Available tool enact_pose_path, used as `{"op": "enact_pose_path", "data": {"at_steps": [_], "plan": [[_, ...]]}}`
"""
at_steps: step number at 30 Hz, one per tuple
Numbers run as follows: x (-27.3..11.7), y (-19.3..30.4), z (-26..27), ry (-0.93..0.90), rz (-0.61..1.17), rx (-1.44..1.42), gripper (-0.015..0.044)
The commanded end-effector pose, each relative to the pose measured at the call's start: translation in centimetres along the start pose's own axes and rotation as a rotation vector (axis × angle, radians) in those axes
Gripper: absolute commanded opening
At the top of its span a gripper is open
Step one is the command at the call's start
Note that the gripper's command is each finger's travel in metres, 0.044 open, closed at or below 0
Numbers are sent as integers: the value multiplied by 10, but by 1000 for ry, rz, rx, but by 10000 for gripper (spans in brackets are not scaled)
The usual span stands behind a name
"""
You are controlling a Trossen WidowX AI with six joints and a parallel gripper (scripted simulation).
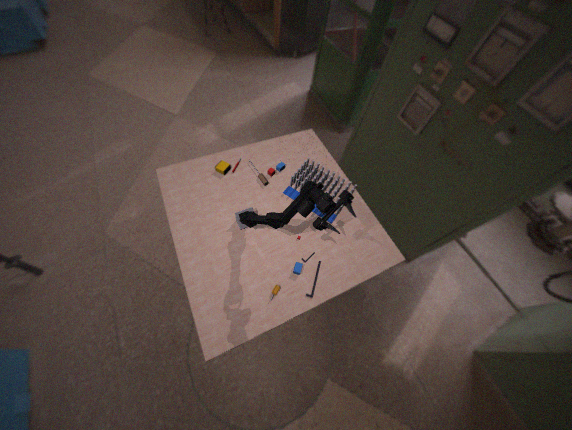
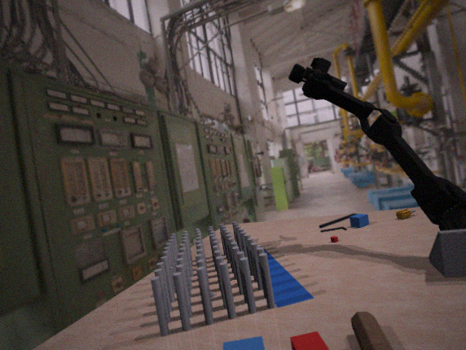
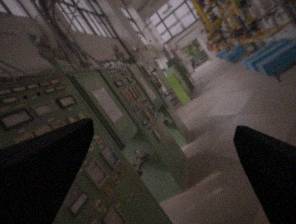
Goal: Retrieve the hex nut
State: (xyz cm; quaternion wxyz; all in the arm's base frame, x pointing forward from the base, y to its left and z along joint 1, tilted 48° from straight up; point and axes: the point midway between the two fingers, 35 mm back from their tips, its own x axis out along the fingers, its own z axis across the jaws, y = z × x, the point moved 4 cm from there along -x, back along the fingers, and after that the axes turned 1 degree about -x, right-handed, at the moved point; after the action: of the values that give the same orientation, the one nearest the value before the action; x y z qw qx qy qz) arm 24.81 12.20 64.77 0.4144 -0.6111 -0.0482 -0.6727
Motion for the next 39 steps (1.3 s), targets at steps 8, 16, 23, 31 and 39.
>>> {"op": "enact_pose_path", "data": {"at_steps": [8, 16, 23, 31, 39], "plan": [[-44, 32, 53, -266, 36, 29, 440], [-117, 86, 95, -573, 158, 47, 440], [-193, 141, 105, -807, 331, 40, 440], [-285, 205, 82, -1019, 588, -3, 440], [-374, 262, 21, -1155, 892, -94, 440]]}}
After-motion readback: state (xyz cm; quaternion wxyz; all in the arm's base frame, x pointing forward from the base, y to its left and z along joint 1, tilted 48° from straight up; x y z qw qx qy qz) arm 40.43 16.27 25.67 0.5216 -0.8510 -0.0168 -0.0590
